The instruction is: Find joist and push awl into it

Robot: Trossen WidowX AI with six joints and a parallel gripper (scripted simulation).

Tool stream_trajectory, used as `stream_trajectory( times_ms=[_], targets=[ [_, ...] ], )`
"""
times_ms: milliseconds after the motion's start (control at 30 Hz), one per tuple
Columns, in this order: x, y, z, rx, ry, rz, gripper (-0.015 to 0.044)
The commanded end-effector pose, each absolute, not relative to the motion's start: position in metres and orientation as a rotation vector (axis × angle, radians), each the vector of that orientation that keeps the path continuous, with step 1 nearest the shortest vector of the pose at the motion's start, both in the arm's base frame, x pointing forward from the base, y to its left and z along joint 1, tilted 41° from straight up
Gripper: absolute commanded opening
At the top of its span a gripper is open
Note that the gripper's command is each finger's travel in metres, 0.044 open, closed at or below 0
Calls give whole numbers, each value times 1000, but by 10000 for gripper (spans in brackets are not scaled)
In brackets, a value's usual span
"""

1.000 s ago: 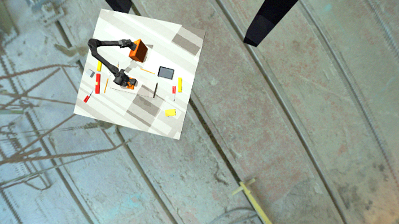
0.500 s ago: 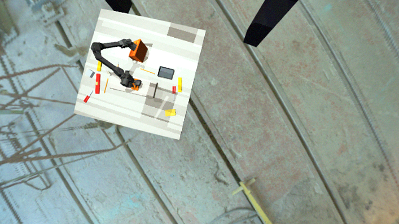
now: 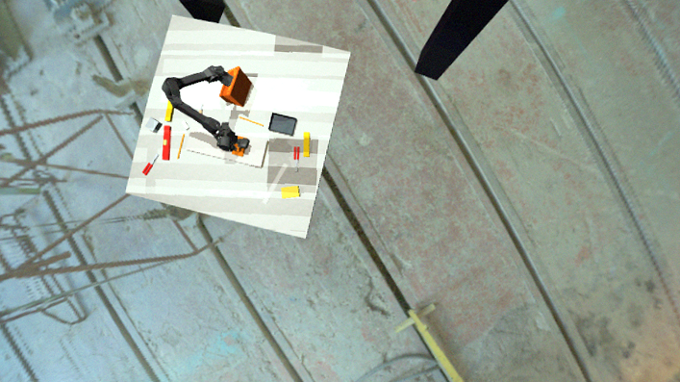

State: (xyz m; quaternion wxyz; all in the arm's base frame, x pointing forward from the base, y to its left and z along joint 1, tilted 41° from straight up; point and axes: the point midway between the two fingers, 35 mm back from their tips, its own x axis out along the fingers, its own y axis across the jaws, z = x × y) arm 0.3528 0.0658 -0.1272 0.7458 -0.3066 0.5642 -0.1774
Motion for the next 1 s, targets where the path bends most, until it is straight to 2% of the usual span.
stream_trajectory(
  times_ms=[0, 733, 967],
  targets=[
    [351, 78, -138, -668, 1238, -382, 0],
    [345, 139, -189, -663, 1238, -379, 0],
    [345, 140, -188, -667, 1236, -379, 0]
  ],
)
